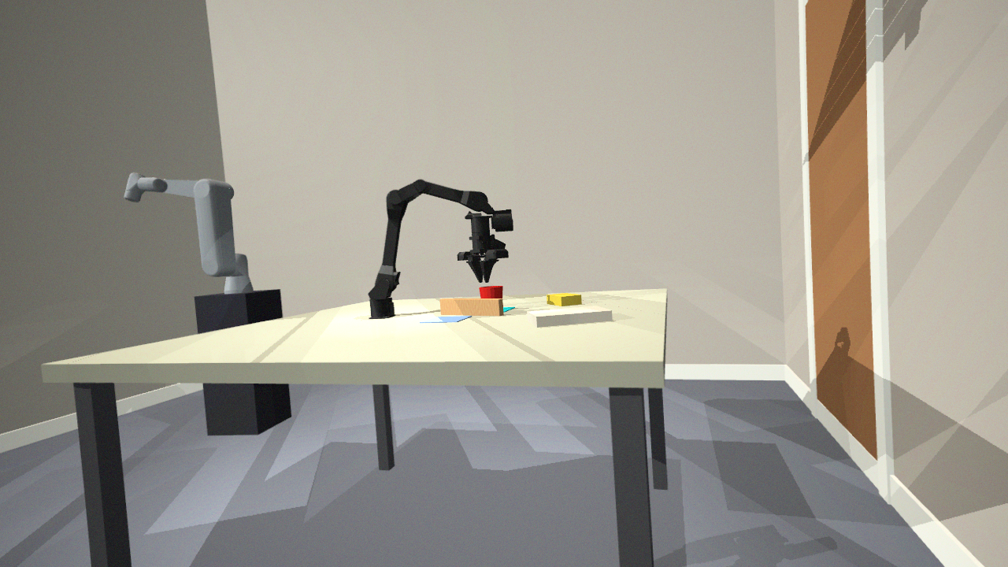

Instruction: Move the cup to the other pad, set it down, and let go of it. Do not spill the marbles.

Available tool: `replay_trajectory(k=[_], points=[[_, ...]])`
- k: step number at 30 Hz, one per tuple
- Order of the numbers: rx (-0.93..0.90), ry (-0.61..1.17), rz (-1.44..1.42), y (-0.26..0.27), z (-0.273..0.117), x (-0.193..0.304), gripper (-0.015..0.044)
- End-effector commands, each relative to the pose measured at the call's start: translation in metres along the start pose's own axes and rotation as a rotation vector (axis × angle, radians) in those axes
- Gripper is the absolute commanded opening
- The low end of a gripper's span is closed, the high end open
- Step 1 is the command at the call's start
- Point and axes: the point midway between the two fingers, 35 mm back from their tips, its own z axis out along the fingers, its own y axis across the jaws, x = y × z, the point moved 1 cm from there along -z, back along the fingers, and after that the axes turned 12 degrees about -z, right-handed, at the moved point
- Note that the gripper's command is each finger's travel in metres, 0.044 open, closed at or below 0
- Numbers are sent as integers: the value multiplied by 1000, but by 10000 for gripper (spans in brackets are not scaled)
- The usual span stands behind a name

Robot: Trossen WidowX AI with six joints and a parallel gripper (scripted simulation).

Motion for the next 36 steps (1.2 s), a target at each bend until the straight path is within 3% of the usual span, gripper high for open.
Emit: replay_trajectory(k=[1,3,15,36], points=[[4,-7,1,0,-7,0,128],[4,-7,1,0,-7,1,128],[1,-1,1,0,-7,1,440],[4,-7,1,1,-66,2,440]])
